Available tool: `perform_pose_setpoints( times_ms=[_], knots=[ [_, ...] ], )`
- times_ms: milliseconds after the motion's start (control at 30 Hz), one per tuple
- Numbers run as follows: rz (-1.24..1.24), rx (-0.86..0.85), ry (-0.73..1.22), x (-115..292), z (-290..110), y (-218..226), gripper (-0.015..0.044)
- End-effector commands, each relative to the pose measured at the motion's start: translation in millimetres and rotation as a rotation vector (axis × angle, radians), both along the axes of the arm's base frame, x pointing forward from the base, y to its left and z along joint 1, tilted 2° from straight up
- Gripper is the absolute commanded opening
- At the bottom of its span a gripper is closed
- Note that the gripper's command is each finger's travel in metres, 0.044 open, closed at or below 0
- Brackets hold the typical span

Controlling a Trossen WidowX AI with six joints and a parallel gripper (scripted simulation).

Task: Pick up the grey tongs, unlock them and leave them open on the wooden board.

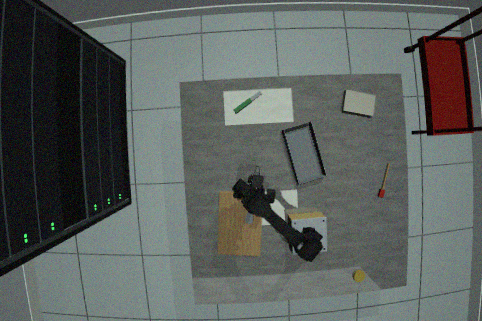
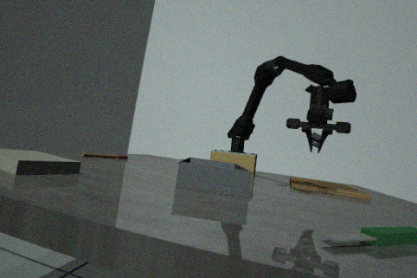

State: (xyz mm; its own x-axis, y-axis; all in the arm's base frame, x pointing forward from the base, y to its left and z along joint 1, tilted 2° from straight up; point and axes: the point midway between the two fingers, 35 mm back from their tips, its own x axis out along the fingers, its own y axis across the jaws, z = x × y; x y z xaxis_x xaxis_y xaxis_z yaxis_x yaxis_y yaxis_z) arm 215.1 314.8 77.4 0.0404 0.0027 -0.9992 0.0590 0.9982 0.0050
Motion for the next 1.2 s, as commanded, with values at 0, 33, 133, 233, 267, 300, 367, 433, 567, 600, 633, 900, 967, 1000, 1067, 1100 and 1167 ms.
perform_pose_setpoints(
  times_ms=[0, 33, 133, 233, 267, 300, 367, 433, 567, 600, 633, 900, 967, 1000, 1067, 1100, 1167],
  knots=[
    [0.088, 0.005, -0.007, -23, 3, 13, -0.0150],
    [0.109, 0.004, -0.009, -27, 3, 15, -0.0150],
    [0.164, 0.003, -0.007, -44, 2, 23, -0.0150],
    [0.220, 0.002, -0.005, -62, 1, 31, -0.0150],
    [0.239, 0.001, -0.004, -68, 1, 33, -0.0150],
    [0.257, 0.001, -0.004, -74, 1, 35, -0.0150],
    [0.295, 0.000, -0.003, -87, 0, 40, -0.0150],
    [0.332, -0.001, -0.001, -99, 0, 43, -0.0150],
    [0.407, -0.003, 0.001, -124, -1, 49, -0.0150],
    [0.426, -0.003, 0.001, -131, -1, 51, -0.0150],
    [0.444, -0.004, 0.002, -137, -2, 52, -0.0150],
    [0.594, -0.008, 0.006, -188, -4, 57, -0.0150],
    [0.628, -0.009, 0.007, -200, -4, 57, -0.0150],
    [0.637, -0.010, 0.007, -203, -4, 57, -0.0150],
    [0.640, -0.010, 0.007, -204, -4, 57, -0.0150],
    [0.640, -0.010, 0.007, -204, -4, 57, -0.0150],
    [0.640, -0.010, 0.007, -204, -4, 57, -0.0150]
  ],
)
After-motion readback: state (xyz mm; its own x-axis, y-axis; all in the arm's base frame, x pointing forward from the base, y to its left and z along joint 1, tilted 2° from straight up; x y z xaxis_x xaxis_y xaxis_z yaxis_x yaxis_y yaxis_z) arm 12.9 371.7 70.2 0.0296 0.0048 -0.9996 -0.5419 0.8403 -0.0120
